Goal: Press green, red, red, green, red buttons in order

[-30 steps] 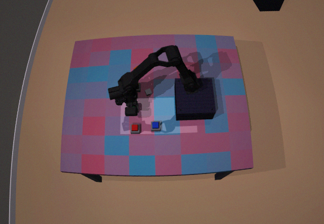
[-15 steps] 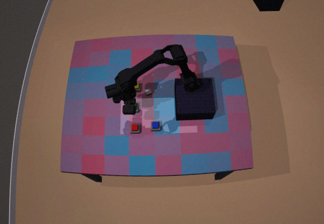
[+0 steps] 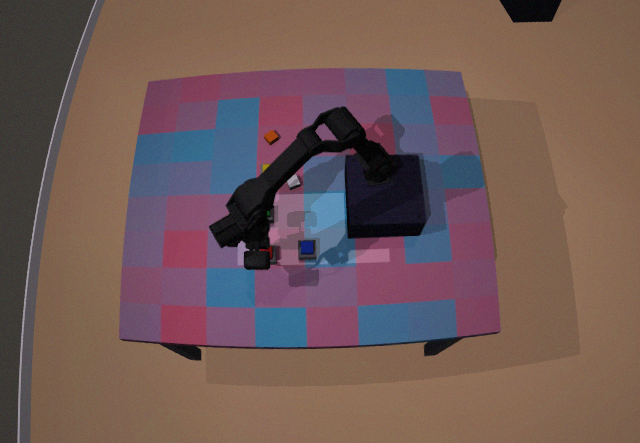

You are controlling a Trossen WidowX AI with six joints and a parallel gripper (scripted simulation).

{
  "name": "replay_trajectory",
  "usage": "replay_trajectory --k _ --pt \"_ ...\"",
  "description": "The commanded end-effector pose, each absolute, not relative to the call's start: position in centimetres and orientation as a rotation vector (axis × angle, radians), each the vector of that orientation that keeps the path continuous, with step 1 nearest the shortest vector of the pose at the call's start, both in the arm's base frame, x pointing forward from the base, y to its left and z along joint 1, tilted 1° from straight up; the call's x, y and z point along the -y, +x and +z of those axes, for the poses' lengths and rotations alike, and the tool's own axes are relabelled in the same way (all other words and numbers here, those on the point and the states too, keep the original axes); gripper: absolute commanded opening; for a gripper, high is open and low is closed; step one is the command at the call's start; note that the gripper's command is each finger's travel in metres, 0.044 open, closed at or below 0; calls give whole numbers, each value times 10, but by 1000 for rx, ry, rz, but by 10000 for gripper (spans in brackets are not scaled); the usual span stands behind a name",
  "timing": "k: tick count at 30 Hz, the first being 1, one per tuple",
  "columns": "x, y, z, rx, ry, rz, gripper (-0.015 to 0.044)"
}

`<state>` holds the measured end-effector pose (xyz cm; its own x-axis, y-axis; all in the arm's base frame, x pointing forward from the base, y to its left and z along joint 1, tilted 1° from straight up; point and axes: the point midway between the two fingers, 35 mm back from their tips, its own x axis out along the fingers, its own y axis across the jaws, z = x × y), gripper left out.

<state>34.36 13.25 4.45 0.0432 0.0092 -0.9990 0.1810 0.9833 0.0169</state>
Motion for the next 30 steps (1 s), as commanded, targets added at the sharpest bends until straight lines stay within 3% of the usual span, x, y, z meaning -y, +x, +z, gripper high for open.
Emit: replay_trajectory --k 1,30 --pt "-134 337 2 -1548 147 -144 20" --pt "-133 338 -32 -1548 147 -144 20"
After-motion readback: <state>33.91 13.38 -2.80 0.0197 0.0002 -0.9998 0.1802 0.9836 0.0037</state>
